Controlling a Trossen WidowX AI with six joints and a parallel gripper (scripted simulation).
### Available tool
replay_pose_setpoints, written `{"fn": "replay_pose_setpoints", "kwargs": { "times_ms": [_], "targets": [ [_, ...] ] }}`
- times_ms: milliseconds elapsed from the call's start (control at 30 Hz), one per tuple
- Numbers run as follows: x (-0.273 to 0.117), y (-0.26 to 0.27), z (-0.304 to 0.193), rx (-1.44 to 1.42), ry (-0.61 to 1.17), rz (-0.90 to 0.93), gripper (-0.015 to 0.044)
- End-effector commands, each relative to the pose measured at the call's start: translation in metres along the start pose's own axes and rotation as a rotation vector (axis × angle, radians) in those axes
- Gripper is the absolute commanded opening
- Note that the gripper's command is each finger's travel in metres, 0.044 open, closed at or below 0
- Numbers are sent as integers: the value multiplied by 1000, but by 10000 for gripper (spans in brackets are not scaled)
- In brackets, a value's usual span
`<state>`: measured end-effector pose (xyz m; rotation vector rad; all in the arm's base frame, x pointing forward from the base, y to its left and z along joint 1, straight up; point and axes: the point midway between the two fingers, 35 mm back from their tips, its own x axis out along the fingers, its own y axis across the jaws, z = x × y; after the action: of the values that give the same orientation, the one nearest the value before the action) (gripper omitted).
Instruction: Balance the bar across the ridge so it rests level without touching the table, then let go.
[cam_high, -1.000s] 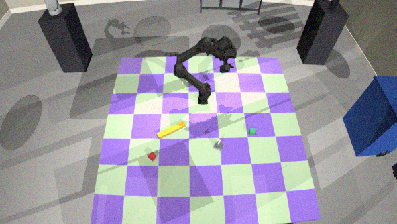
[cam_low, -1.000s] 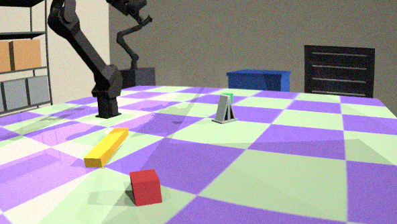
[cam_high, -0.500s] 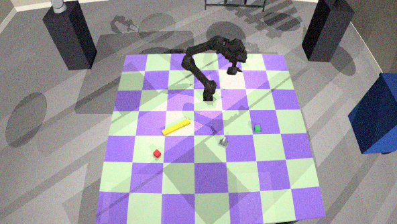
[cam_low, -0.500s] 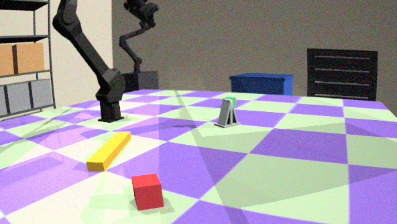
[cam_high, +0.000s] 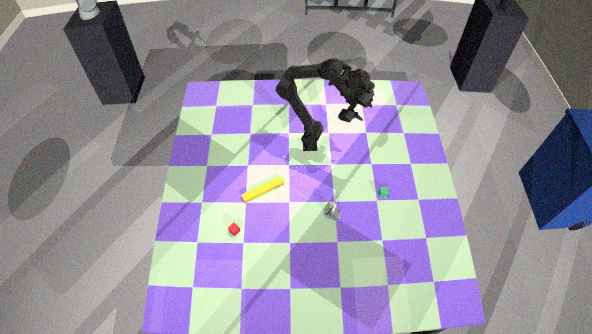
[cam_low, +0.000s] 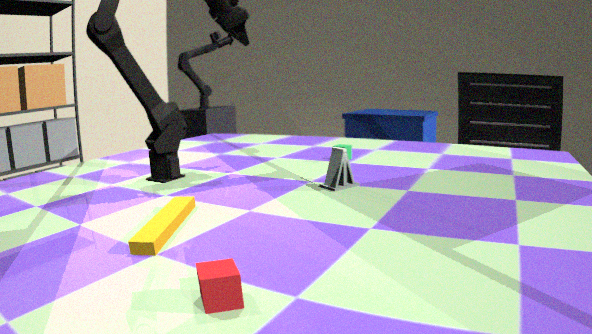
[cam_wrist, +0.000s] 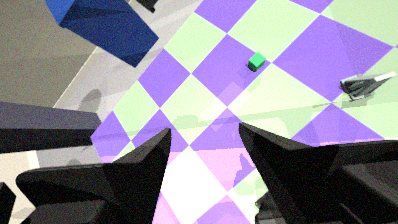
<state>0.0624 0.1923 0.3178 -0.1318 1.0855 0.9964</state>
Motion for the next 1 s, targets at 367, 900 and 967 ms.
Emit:
{"fn": "replay_pose_setpoints", "kwargs": {
  "times_ms": [367,900,967],
  "targets": [
    [20,-51,24,188,-10,-158,315],
    [24,-108,34,340,-28,-275,315],
    [24,-116,35,364,-34,-295,315]
  ]
}}
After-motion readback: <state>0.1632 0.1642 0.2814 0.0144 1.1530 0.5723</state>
